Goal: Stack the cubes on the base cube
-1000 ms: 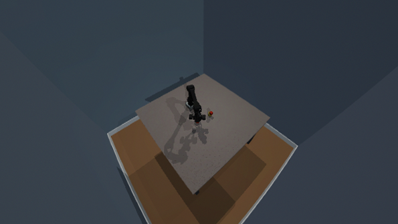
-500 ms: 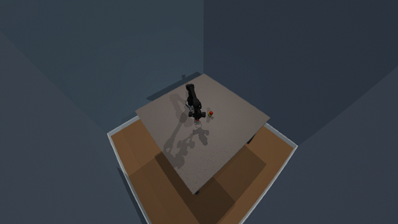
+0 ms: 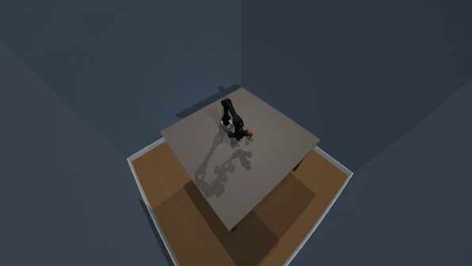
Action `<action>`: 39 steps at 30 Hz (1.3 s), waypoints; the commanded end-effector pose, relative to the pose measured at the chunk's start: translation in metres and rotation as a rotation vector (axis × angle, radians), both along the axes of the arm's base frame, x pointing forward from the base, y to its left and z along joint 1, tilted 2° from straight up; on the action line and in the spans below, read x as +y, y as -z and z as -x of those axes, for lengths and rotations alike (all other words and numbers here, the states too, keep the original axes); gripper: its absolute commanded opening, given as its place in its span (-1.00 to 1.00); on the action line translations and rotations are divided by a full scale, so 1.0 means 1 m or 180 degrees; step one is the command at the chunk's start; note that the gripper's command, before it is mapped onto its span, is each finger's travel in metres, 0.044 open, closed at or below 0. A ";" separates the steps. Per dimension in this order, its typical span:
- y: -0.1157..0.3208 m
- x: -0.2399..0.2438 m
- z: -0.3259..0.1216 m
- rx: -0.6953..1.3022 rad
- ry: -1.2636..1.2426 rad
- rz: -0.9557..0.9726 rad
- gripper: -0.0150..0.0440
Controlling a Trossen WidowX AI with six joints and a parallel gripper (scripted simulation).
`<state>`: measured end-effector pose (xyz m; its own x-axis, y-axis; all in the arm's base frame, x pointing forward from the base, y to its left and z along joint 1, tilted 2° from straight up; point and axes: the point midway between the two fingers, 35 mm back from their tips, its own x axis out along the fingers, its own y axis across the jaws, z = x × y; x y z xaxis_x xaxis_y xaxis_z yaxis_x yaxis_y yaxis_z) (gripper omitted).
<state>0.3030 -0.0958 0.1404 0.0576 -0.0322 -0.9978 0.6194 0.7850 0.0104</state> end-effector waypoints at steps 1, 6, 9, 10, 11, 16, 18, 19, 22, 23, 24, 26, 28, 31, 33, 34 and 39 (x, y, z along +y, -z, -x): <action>0.001 0.012 0.000 0.0010 -0.0114 0.0011 -0.14; 0.002 0.028 -0.001 0.0016 -0.0279 0.0015 -0.14; 0.003 0.037 -0.001 0.0019 -0.0378 0.0017 -0.14; 0.003 0.041 -0.001 0.0020 -0.0411 0.0017 -0.14; 0.003 0.044 -0.001 0.0021 -0.0444 0.0018 -0.14; 0.004 0.059 0.000 0.0026 -0.0609 0.0022 -0.14; 0.004 0.066 0.000 0.0028 -0.0675 0.0024 -0.14; 0.005 0.069 0.000 0.0029 -0.0708 0.0024 -0.14; 0.005 0.078 0.002 0.0032 -0.0806 0.0027 -0.14; 0.005 0.081 0.002 0.0033 -0.0839 0.0028 -0.14; 0.006 0.084 0.003 0.0034 -0.0872 0.0029 -0.14; 0.006 0.090 0.004 0.0036 -0.0938 0.0031 -0.14; 0.007 0.096 0.005 0.0038 -0.1004 0.0032 -0.14; 0.007 0.105 0.007 0.0041 -0.1103 0.0035 -0.14; 0.008 0.111 0.008 0.0043 -0.1169 0.0037 -0.14; 0.008 0.114 0.009 0.0044 -0.1202 0.0038 -0.14; 0.009 0.128 0.013 0.0048 -0.1367 0.0043 -0.14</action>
<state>0.2928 0.0254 0.1327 0.0533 -0.0189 -0.9984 0.2667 0.9638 -0.0040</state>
